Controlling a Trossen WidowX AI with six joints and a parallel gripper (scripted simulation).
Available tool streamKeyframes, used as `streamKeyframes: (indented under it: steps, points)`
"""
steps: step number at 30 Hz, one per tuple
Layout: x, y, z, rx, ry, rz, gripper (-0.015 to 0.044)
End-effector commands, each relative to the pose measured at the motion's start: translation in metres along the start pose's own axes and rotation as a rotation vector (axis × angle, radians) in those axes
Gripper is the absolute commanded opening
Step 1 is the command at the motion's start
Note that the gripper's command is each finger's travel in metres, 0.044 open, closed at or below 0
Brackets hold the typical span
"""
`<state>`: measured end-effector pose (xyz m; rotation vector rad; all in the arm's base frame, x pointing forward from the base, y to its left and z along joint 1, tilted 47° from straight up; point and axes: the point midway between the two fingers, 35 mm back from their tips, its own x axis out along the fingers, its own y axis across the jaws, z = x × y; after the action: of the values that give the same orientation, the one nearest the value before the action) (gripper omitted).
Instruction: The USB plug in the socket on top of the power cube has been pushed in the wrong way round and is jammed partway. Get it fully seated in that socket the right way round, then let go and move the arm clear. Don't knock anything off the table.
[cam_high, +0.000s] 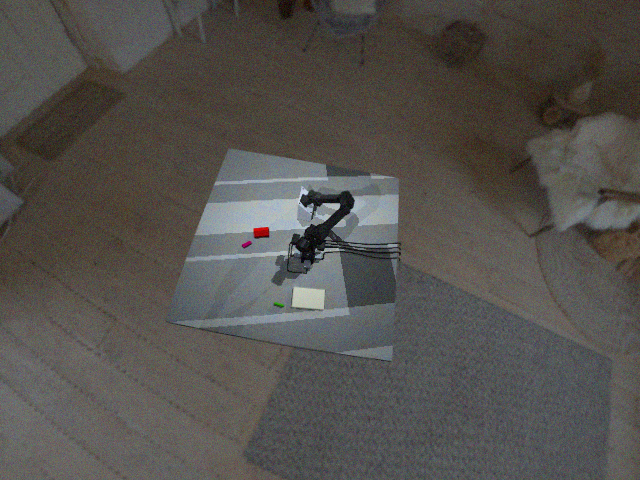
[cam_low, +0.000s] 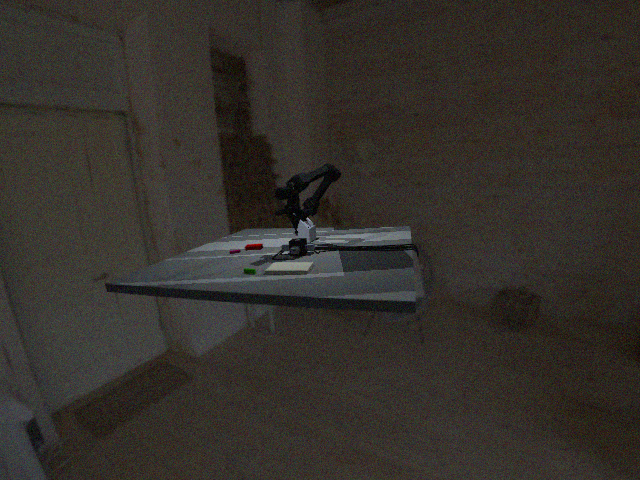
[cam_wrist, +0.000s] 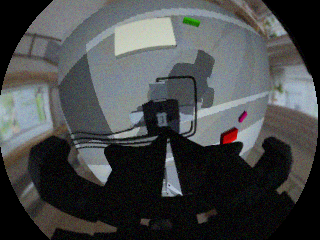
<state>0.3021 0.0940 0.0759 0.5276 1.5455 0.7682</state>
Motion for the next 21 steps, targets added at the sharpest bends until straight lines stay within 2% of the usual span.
streamKeyframes:
  steps: [1, 21]
  points:
    - [0.0001, -0.0001, -0.0003, -0.105, 0.001, 0.000, 0.0000]
    - [0.0001, -0.0001, -0.0003, -0.628, 0.001, 0.000, 0.0000]
